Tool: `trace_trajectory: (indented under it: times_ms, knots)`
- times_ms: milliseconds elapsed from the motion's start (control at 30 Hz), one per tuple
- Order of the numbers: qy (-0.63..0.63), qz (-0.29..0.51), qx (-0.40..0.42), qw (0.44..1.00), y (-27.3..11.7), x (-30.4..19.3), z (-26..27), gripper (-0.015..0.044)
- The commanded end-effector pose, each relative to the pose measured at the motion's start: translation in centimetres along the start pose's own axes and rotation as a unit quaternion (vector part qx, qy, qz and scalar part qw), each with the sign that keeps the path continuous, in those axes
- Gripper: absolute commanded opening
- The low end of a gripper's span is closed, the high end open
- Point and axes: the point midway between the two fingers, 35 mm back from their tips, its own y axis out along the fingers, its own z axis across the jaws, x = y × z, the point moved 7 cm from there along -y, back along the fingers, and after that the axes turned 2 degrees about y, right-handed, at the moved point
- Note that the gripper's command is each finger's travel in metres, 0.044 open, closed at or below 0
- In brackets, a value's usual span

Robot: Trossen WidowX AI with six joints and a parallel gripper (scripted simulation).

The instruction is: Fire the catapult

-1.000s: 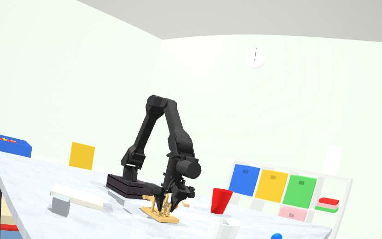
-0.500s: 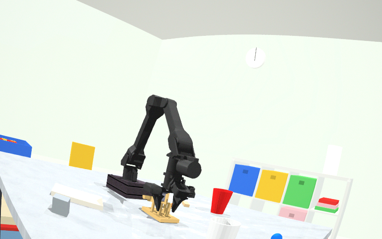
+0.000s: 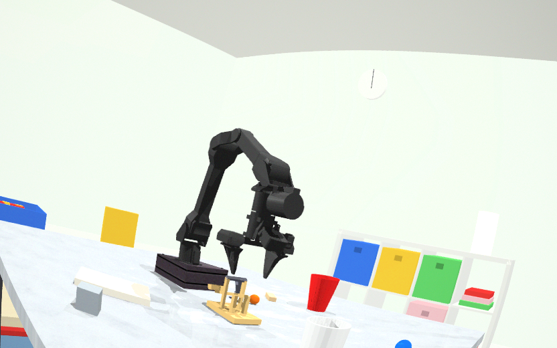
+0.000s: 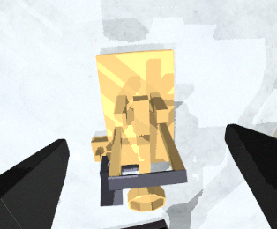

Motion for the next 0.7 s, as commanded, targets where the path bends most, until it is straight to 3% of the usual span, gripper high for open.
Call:
trace_trajectory:
  times_ms: [0,167,667]
  knots:
    - [-0.001,0.005,0.001,1.000,-0.6,-0.5,0.0,0.0440]
    - [-0.001,0.005,0.001,1.000,3.9,-0.5,0.0,0.0440]
    - [-0.001,0.005,0.001,1.000,5.7,-0.5,0.0,0.0440]
